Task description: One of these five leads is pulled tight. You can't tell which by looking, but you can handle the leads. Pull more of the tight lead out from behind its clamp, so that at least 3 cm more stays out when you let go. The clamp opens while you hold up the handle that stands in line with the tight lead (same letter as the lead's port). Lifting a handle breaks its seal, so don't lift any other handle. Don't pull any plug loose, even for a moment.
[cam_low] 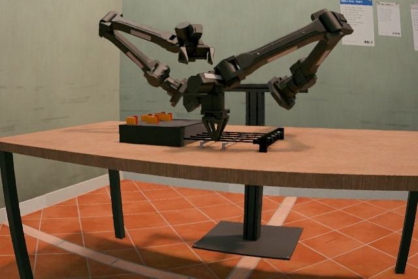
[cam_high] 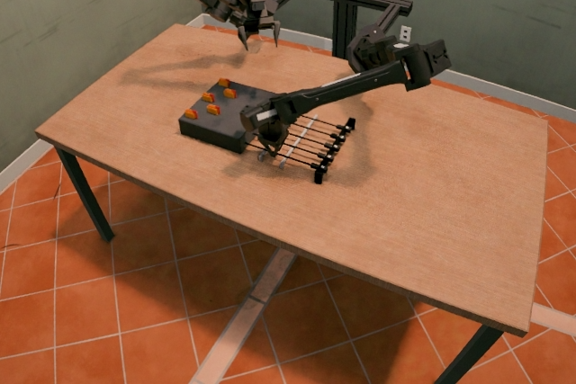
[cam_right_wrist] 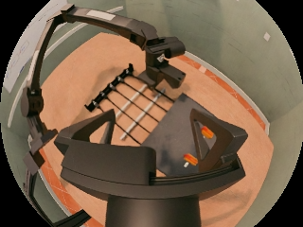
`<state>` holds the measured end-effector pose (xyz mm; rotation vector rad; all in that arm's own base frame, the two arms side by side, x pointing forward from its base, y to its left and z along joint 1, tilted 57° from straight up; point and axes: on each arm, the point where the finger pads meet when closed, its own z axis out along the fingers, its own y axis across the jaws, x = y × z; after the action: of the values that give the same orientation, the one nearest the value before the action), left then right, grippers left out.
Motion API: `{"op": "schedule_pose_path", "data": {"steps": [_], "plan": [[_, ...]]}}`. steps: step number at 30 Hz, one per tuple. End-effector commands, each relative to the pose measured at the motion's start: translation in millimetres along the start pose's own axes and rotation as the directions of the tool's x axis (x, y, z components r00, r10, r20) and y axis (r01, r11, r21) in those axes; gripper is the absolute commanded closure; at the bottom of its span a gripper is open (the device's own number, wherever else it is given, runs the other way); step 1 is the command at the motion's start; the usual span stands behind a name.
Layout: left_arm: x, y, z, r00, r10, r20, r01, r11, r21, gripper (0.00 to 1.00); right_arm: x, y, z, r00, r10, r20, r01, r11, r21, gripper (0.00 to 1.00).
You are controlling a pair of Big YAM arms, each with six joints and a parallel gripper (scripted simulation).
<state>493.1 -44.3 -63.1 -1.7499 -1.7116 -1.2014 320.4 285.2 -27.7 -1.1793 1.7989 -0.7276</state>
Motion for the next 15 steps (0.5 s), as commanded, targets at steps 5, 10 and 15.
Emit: {"op": "schedule_pose_path", "data": {"steps": [5, 10, 15], "plan": [[3, 6, 16, 1.000, 0.003, -0.004, -0.003, 1.000, 0.003, 0.68, -19, -3, 1, 0.999, 0.020, 0.025, -0.020, 1.000, 0.008, 0.00], [0, 9, 5, 1.000, 0.008, 0.004, -0.008, 1.000, -0.018, 0.68, -19, -3, 1, 0.999, 0.020, 0.025, -0.020, 1.000, 0.008, 0.00], [0, 9, 5, 1.000, 0.010, 0.003, -0.010, 1.000, -0.017, 0.68, -19, -3, 1, 0.999, 0.020, 0.025, -0.020, 1.000, 0.008, 0.00]]}}
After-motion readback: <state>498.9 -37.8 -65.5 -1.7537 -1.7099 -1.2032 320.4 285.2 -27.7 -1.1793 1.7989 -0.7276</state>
